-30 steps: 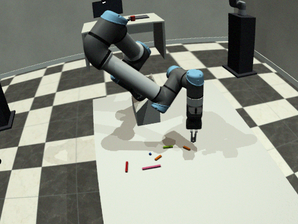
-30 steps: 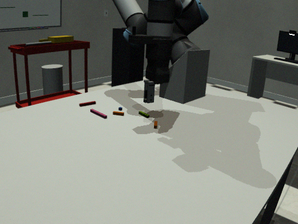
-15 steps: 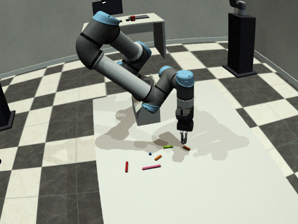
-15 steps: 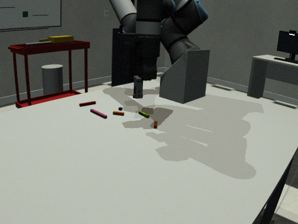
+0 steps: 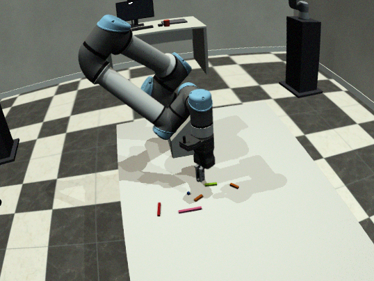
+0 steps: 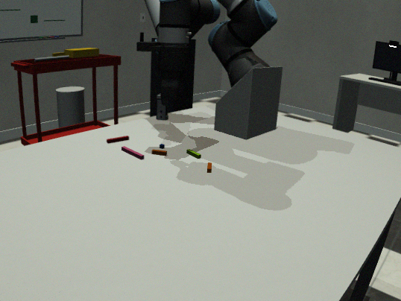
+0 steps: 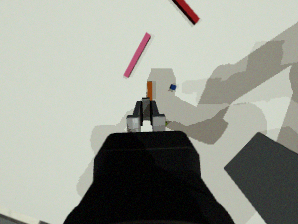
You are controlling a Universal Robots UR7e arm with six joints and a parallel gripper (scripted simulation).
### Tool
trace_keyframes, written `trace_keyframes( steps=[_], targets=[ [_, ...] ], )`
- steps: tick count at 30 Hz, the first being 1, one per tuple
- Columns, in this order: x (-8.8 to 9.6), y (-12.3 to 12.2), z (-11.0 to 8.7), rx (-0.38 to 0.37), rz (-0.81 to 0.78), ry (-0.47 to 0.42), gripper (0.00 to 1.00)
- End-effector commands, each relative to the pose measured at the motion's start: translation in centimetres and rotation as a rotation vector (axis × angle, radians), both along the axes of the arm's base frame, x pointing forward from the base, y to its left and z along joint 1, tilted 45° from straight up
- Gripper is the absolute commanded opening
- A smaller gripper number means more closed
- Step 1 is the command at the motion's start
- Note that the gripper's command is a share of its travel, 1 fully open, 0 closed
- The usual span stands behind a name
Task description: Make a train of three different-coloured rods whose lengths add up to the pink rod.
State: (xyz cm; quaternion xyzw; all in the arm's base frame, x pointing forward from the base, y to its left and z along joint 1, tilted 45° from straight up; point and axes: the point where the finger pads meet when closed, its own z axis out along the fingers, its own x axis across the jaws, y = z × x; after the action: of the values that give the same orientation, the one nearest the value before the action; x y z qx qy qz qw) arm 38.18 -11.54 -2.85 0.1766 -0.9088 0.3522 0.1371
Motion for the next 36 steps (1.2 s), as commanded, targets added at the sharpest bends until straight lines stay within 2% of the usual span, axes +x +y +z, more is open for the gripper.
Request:
trace_keyframes(
  steps=[1,10,28,36],
  targets=[
    [-1.9,-2.0,2.3,-0.026,-0.119,-0.115,0.24],
    [-4.3,-3.9,4.5,-0.055,-0.243,-0.234,0.24],
    [-4.3,-4.0,4.5,-0.056,-0.246,-0.237,0.24],
    [-4.4,-4.7,3.8,-0.056,-0.246,-0.236,0.24]
  ],
)
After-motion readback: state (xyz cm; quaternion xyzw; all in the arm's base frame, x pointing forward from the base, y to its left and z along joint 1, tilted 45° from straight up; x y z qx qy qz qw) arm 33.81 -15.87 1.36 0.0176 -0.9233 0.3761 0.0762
